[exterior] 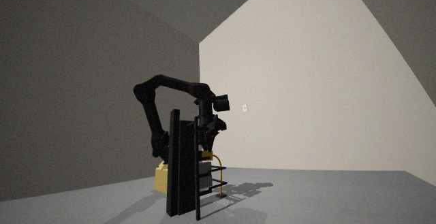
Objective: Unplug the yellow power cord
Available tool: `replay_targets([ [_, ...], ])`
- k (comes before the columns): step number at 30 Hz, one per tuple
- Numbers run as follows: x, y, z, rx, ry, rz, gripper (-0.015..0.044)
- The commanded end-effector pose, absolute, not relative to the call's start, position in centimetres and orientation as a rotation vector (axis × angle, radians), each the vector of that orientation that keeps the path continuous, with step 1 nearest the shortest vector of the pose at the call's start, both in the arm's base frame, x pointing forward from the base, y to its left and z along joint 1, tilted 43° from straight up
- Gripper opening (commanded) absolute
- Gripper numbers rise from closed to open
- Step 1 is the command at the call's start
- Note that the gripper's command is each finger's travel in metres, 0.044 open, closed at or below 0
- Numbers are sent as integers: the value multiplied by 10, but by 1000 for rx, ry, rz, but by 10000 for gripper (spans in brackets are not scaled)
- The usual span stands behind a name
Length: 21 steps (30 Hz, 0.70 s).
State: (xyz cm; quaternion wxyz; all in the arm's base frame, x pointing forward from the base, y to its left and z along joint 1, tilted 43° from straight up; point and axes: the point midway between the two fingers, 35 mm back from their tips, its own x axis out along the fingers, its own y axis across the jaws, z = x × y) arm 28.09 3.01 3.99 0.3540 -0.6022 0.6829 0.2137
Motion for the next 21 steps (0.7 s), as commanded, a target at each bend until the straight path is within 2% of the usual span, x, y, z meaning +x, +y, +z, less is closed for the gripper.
replay_targets([
  [1, 281, 30, 40, -1557, 1767, 554, 0],
  [21, 290, 52, 23, -1558, 1767, 558, 0],
])
